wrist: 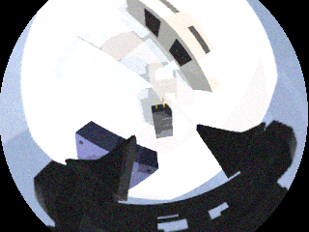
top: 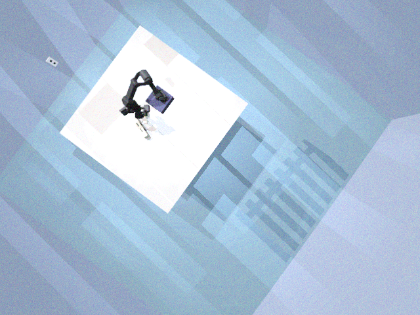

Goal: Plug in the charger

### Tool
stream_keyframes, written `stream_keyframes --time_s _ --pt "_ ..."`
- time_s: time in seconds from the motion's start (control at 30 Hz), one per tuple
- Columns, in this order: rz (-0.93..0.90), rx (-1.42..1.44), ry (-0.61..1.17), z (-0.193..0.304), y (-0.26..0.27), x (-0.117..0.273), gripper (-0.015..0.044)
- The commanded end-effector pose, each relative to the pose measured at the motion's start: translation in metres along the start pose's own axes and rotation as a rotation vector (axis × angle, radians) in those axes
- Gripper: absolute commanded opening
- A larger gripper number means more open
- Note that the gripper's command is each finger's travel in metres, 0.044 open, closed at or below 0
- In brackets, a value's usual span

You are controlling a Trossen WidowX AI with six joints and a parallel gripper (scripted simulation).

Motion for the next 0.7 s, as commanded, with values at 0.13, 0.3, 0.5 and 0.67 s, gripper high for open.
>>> stream_keyframes --time_s 0.13,0.3,0.5,0.67 --pt "-0.008 0.007 -0.002 -0.001 0.000 -0.014 0.0440" --pt "-0.008 0.007 -0.002 -0.002 0.000 -0.022 0.0440" --pt "-0.008 0.007 -0.002 -0.002 -0.001 -0.032 0.0440" --pt "-0.008 0.007 -0.002 -0.003 0.000 -0.040 0.0440"
Point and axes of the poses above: the point midway between the two fingers, 35 mm back from their tips, its own x axis back along the fingers, its own y axis across the jaws, z = x × y, the point moved 10 cm from there along x, back along the fingers, and after that the axes turned 14 degrees about x, right-handed, at the moved point
